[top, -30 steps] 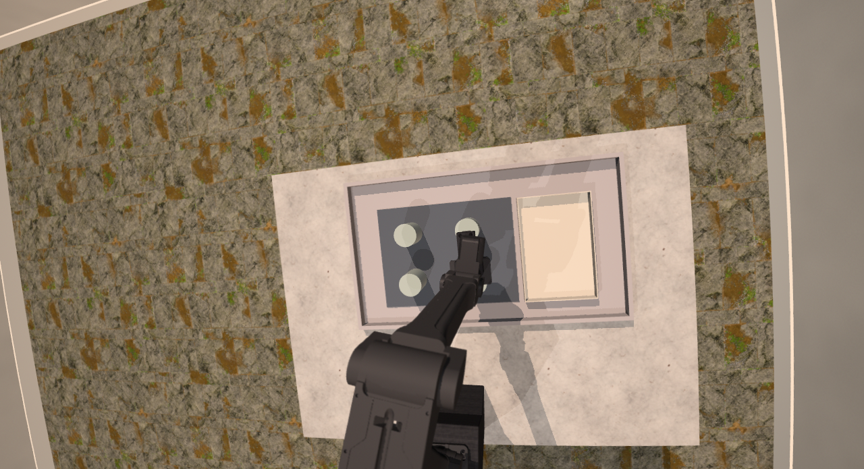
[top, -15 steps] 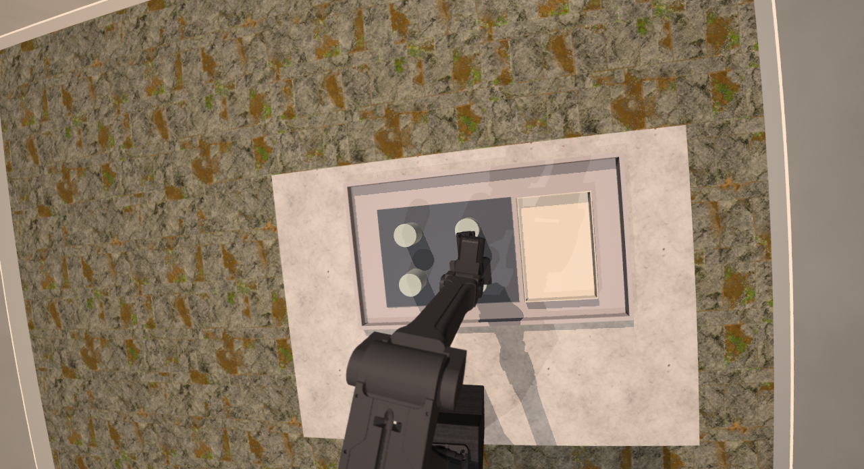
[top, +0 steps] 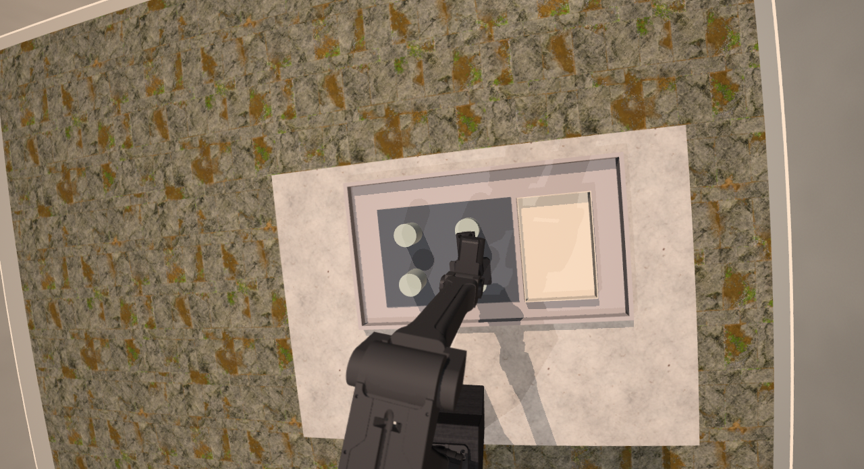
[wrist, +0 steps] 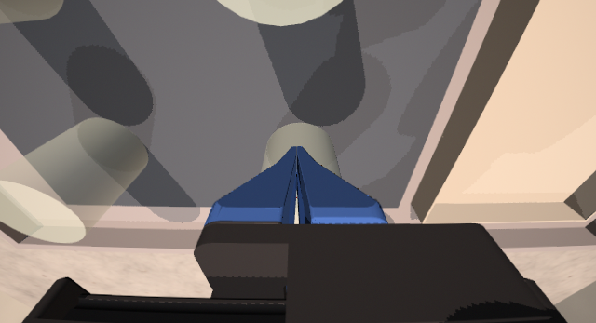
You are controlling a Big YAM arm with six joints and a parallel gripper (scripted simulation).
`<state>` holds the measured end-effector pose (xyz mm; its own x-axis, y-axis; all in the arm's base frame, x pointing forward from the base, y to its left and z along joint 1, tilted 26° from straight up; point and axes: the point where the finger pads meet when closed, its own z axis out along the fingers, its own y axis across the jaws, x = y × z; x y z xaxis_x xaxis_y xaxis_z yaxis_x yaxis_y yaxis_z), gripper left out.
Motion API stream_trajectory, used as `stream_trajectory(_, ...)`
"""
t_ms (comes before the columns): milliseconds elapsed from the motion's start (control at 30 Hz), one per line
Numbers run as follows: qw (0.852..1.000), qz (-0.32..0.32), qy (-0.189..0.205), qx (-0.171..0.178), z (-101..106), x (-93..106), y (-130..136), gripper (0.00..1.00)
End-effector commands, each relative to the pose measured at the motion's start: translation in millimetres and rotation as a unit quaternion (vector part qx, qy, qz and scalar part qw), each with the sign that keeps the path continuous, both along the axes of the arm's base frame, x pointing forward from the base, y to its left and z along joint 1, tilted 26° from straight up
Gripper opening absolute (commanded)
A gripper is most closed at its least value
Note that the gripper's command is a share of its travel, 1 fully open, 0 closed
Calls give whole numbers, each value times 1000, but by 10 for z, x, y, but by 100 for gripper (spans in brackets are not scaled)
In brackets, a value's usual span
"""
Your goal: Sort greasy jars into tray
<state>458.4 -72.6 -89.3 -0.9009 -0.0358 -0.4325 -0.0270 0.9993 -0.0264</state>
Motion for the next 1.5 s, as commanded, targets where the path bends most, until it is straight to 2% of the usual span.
stream_trajectory(0, 1000, -1, -1, 0, 17, -71, -28, 0)
stream_trajectory(1467, 1000, -1, -1, 0, -5, -117, -30, 0)
